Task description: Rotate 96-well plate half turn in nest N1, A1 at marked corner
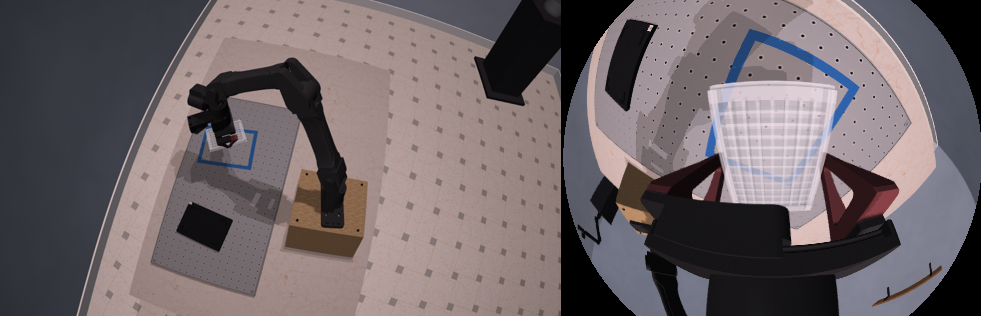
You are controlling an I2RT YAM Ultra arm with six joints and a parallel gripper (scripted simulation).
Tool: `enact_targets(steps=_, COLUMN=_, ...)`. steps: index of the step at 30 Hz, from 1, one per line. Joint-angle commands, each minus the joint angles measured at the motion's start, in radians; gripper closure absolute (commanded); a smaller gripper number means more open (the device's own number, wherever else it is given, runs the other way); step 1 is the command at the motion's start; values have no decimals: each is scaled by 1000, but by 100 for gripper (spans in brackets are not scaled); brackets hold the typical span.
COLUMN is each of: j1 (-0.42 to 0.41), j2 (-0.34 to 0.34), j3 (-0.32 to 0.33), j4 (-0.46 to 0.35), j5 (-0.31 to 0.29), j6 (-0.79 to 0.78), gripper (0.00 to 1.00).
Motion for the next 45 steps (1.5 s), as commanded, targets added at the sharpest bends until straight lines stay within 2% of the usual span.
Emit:
enact_targets(steps=1, j1=18, j2=-39, j3=30, j4=-4, j5=-7, j6=-11, gripper=100)
enact_targets(steps=29, j1=18, j2=-39, j3=30, j4=-3, j5=-8, j6=-11, gripper=100)
enact_targets(steps=33, j1=21, j2=-38, j3=30, j4=-5, j5=-5, j6=-141, gripper=100)
enact_targets(steps=35, j1=21, j2=-38, j3=30, j4=-5, j5=-5, j6=-141, gripper=100)
enact_targets(steps=45, j1=18, j2=-36, j3=34, j4=-7, j5=-8, j6=-478, gripper=100)
